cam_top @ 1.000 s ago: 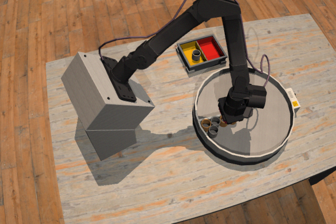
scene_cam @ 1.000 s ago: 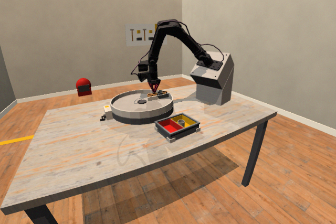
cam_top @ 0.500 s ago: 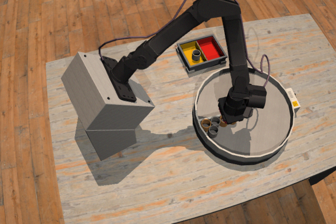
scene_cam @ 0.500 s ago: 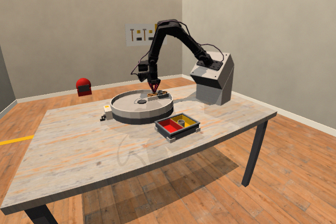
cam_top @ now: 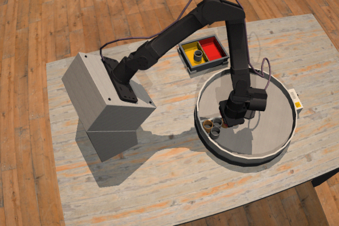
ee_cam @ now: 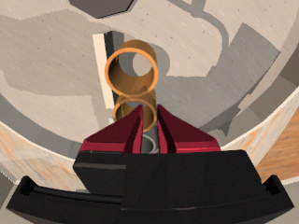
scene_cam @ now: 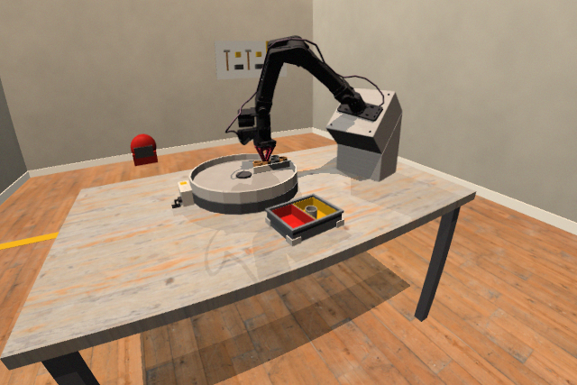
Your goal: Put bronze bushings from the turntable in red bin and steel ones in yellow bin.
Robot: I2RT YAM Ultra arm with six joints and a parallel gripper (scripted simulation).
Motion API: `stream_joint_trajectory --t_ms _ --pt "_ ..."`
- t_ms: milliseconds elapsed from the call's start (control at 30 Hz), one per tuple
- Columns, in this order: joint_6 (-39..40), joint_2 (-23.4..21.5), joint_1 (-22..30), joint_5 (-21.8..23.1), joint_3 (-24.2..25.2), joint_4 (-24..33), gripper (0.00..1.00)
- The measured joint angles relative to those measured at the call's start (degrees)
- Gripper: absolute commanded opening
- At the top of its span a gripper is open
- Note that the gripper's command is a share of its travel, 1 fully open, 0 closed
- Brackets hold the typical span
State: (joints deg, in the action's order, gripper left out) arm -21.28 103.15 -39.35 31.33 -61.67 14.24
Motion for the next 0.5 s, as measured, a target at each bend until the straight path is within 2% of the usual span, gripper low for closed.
stream_joint_trajectory --t_ms 500 --pt "0.2 0.0 0.0 -0.1 0.0 -0.5 0.14"
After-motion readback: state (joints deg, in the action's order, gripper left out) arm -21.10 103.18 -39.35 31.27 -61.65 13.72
